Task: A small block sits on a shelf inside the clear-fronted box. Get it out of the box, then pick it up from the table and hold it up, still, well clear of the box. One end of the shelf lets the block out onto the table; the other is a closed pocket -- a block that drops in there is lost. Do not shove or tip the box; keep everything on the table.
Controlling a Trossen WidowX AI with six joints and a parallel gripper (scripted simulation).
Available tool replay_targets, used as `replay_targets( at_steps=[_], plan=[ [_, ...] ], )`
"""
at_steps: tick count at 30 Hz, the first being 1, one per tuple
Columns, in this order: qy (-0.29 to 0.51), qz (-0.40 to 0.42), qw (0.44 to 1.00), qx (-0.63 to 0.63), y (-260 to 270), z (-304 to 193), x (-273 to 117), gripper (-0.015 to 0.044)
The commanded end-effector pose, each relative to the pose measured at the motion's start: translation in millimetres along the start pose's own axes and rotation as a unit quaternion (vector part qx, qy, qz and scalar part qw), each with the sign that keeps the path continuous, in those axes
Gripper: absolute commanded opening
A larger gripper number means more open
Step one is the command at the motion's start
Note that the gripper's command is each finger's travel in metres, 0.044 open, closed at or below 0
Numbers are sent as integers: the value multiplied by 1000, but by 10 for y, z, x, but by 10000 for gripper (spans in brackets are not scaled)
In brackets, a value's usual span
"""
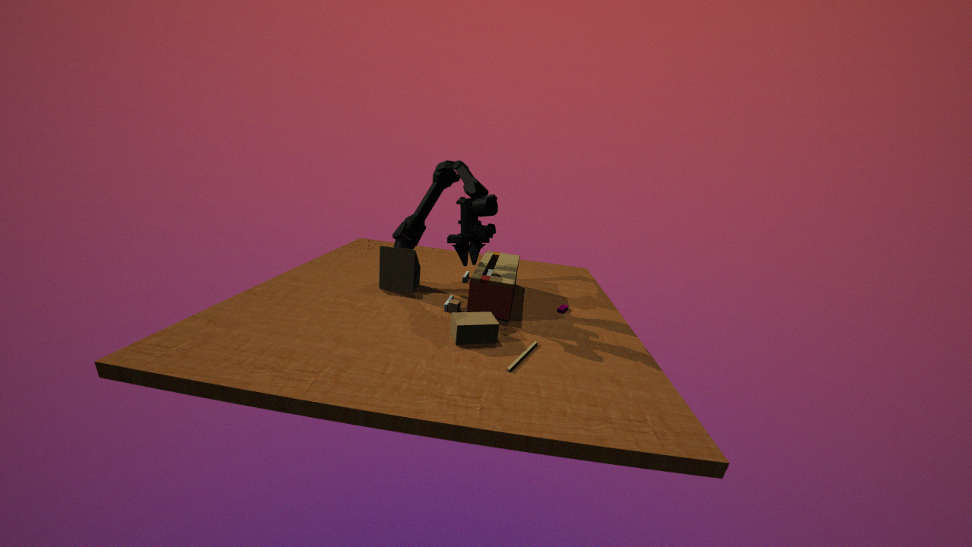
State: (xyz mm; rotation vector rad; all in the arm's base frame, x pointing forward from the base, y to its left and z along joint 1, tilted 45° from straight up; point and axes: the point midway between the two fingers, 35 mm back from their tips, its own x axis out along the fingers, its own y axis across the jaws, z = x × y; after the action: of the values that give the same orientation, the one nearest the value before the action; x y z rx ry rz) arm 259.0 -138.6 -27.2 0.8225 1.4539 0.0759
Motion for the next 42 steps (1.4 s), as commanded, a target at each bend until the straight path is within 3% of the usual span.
replay_targets(
  at_steps=[1, 13, 29, 42],
  plan=[
    [2, 61, 889, 454, -161, -61, 26, 285],
    [34, 100, 631, 768, -296, -95, 9, 285],
    [112, 116, 150, 975, -452, -142, -19, 285],
    [114, 116, 137, 977, -455, -143, -20, 285]
  ],
)
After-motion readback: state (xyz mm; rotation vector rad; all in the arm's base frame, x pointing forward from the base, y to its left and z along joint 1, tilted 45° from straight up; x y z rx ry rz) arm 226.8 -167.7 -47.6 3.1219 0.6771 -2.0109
